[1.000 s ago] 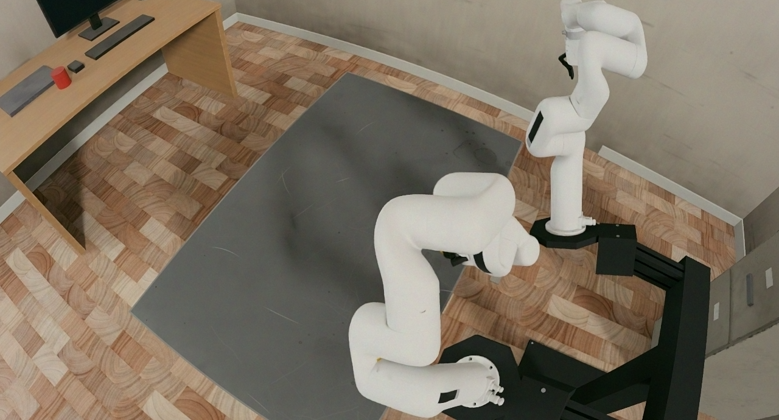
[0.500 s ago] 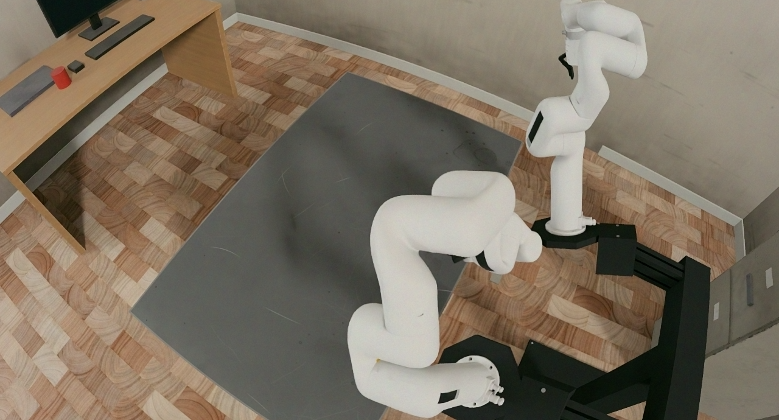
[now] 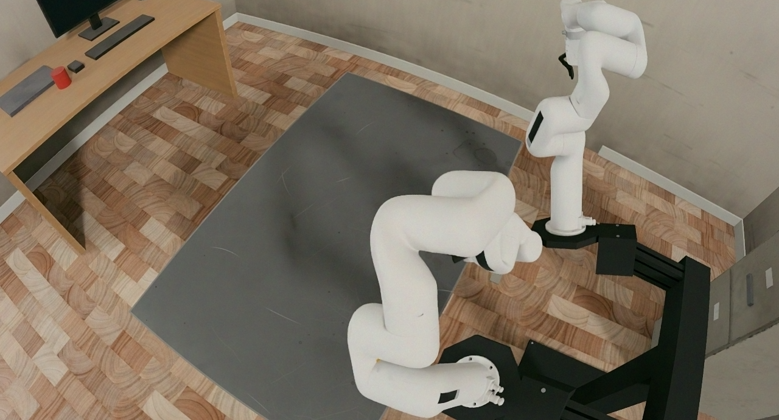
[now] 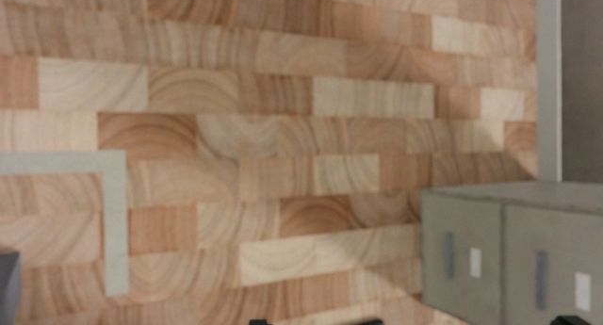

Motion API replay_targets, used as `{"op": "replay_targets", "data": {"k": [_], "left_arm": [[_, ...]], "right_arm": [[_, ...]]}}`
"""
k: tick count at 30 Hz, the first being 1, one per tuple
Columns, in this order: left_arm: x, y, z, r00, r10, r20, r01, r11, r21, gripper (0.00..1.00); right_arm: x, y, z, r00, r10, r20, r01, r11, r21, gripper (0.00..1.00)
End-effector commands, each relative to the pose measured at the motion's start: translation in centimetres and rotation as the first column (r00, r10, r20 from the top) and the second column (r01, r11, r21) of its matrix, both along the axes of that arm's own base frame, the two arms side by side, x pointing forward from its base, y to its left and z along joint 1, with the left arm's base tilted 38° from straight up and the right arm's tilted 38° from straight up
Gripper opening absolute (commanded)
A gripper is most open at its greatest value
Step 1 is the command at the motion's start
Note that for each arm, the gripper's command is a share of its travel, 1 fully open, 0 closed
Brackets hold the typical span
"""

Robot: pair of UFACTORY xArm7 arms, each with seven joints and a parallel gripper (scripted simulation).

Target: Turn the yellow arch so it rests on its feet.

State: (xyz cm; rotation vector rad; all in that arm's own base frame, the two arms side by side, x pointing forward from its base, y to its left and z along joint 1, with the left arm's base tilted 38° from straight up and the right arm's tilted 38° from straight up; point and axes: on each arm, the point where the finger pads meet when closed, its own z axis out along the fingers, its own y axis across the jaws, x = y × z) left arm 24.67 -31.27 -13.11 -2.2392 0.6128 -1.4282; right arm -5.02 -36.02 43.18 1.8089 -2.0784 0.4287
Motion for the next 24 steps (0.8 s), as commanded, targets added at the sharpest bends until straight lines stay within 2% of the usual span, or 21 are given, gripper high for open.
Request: {"op": "replay_targets", "data": {"k": [1,9,11,15,17,24], "left_arm": [[-0.09,-0.2,0.04,1.0,-0.002,-0.001,0.002,1.0,-0.004,0.72],[-0.07,-0.18,0.04,1.0,0.004,-0.008,-0.004,1.0,-0.001,0.72],[-0.01,-0.12,0.03,0.998,0.034,-0.044,-0.033,0.999,0.01,0.72],[0.09,-0.25,0.19,0.979,0.12,-0.166,-0.115,0.993,0.041,0.72],[0.11,-0.4,0.3,0.969,0.141,-0.203,-0.134,0.99,0.048,0.72],[0.12,-0.44,0.33,0.967,0.145,-0.21,-0.138,0.989,0.049,0.72]], "right_arm": [[-0.07,-0.02,0.2,1.0,-0.001,0.002,0.001,1.0,-0.005,1.0],[-0.07,-0.02,0.2,1.0,-0.001,0.002,0.001,1.0,-0.005,1.0],[-0.07,-0.02,0.2,1.0,-0.001,0.002,0.001,1.0,-0.005,1.0],[-0.07,-0.02,0.2,1.0,-0.001,0.002,0.001,1.0,-0.005,1.0],[-0.07,-0.02,0.2,1.0,-0.001,0.002,0.001,1.0,-0.005,1.0],[-0.07,-0.02,0.2,1.0,-0.001,0.002,0.001,1.0,-0.005,1.0]]}}
